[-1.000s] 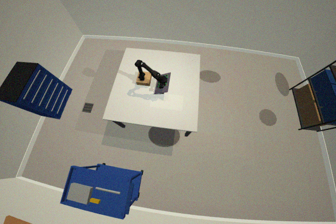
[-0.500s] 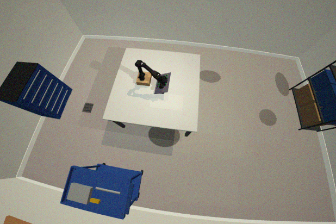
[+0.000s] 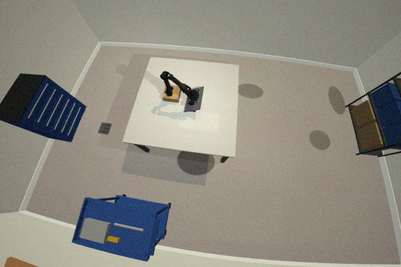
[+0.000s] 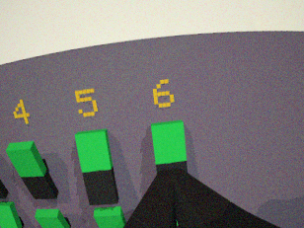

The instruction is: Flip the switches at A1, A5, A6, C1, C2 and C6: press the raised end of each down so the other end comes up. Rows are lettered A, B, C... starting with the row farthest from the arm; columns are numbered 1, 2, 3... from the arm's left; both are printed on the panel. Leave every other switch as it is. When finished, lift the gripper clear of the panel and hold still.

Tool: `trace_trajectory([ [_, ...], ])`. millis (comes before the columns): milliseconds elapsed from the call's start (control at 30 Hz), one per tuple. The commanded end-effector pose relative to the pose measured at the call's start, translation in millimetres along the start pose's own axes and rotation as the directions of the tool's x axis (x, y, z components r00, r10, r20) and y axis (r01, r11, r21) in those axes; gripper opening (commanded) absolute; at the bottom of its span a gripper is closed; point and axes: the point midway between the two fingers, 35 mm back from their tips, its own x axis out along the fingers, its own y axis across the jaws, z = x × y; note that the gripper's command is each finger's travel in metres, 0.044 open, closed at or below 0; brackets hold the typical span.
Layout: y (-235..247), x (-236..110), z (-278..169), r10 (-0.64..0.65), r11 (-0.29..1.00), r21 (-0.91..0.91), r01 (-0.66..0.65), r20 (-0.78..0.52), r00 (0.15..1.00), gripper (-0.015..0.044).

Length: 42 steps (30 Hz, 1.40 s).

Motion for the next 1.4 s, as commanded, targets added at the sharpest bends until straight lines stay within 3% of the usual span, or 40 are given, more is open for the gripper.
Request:
trace_trajectory([
  [0, -1, -48, 4, -0.009, 1.000, -0.005, 0.010, 0.047, 0.999, 0.0000],
  [267, 7, -49, 2, -0.008, 1.000, -0.004, 0.008, 0.043, 0.999, 0.0000],
  [800, 161, -45, -73, 0.001, 1.000, 0.002, -0.001, 0.038, 0.999, 0.0000],
  [1000, 165, -44, -77, 0.003, 1.000, 0.003, -0.003, 0.042, 0.999, 0.0000],
  [1133, 165, -13, -75, 0.003, 1.000, 0.003, -0.003, 0.020, 1.000, 0.0000],
  [1367, 165, -11, -75, 0.003, 1.000, 0.003, -0.003, 0.018, 1.000, 0.0000],
])
